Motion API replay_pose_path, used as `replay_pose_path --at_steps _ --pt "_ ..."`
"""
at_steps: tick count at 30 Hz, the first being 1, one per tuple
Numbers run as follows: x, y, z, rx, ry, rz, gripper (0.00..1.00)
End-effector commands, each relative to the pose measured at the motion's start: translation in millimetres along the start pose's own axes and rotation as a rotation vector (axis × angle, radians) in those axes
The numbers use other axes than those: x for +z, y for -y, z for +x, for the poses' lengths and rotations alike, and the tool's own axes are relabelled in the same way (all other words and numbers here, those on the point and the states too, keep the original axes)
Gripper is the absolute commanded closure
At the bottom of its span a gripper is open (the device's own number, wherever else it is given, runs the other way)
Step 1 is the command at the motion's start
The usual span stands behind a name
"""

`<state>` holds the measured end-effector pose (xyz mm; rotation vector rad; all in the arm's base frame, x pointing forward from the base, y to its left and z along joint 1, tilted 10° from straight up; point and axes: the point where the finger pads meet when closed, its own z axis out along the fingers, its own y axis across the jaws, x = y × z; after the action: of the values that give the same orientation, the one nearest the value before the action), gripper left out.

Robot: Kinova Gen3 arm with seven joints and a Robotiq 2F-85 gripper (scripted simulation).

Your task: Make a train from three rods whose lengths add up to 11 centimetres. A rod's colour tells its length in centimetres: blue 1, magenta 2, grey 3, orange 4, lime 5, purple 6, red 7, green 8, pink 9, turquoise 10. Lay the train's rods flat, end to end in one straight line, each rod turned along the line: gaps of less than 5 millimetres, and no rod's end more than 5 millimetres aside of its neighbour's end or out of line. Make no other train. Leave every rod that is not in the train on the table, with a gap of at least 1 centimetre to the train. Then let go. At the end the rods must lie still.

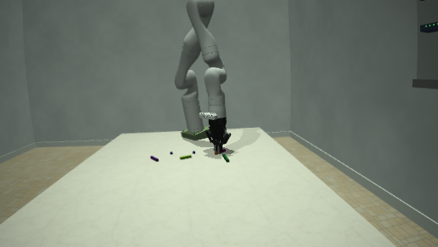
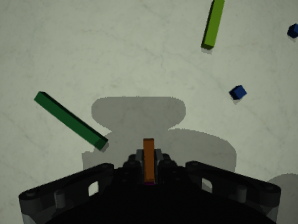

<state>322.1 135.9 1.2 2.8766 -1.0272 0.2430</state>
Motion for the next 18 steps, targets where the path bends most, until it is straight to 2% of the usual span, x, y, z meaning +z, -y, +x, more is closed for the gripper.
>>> replay_pose_path --at_steps 1,14,18 --pt "-0.4 0.4 0.1 0.0 0.0 0.001 0.95" --pt "-0.4 0.4 0.1 0.0 0.0 0.001 0.95" --pt "-0.4 0.4 0.1 0.0 0.0 0.001 0.88"
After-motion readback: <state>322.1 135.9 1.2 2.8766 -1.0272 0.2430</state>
